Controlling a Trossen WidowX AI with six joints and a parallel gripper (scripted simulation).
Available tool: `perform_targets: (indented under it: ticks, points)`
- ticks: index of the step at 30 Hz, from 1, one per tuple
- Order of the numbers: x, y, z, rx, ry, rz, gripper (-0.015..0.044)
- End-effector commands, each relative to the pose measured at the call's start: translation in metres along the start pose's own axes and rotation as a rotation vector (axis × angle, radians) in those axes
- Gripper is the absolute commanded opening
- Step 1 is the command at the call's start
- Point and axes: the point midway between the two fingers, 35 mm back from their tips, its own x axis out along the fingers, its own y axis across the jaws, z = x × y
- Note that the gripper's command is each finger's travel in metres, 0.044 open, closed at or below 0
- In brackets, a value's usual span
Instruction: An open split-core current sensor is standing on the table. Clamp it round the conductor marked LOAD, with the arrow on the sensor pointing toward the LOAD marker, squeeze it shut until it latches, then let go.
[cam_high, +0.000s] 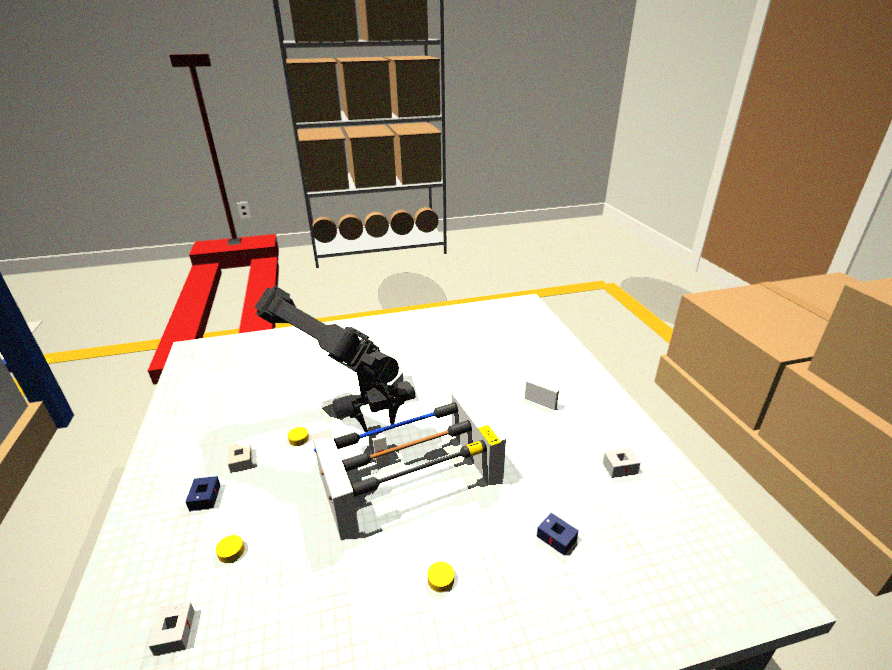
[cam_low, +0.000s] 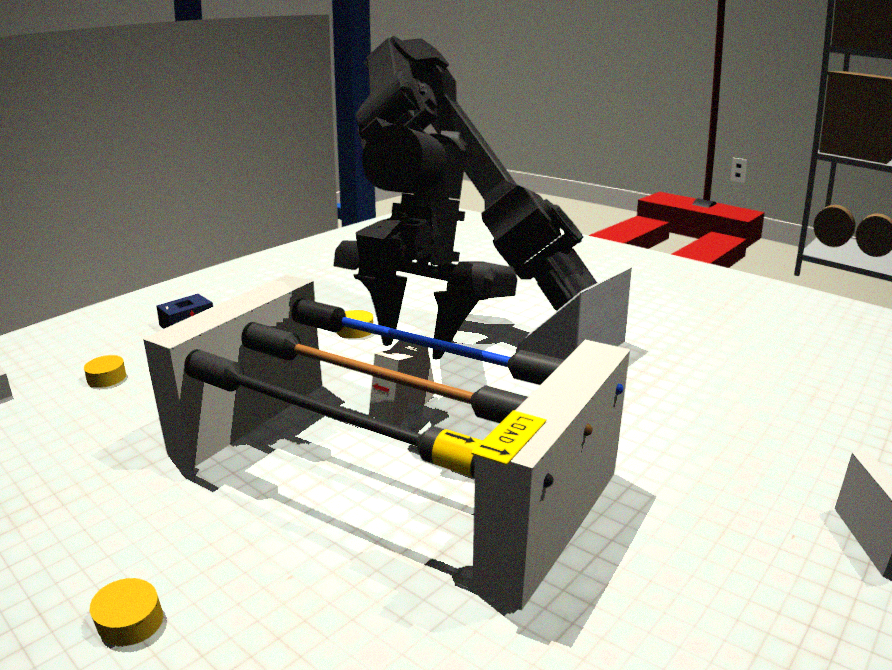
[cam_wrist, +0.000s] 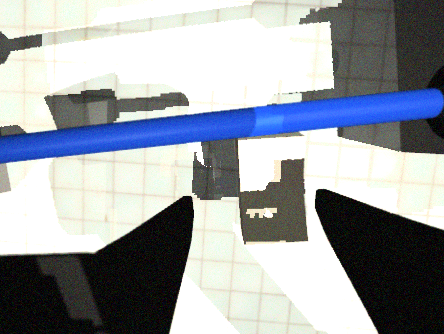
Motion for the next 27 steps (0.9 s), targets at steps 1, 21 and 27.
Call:
perform_targets:
  ticks: [1,21,27]
  points:
    - [0.0066,-0.0005,-0.0029,-0.010,0.004,-0.008,0.0287]
    - [0.0026,-0.0003,-0.0005,0.000,0.001,-0.001,0.0160]
    - [0.0026,-0.0003,-0.0005,0.000,0.001,-0.001,0.0120]
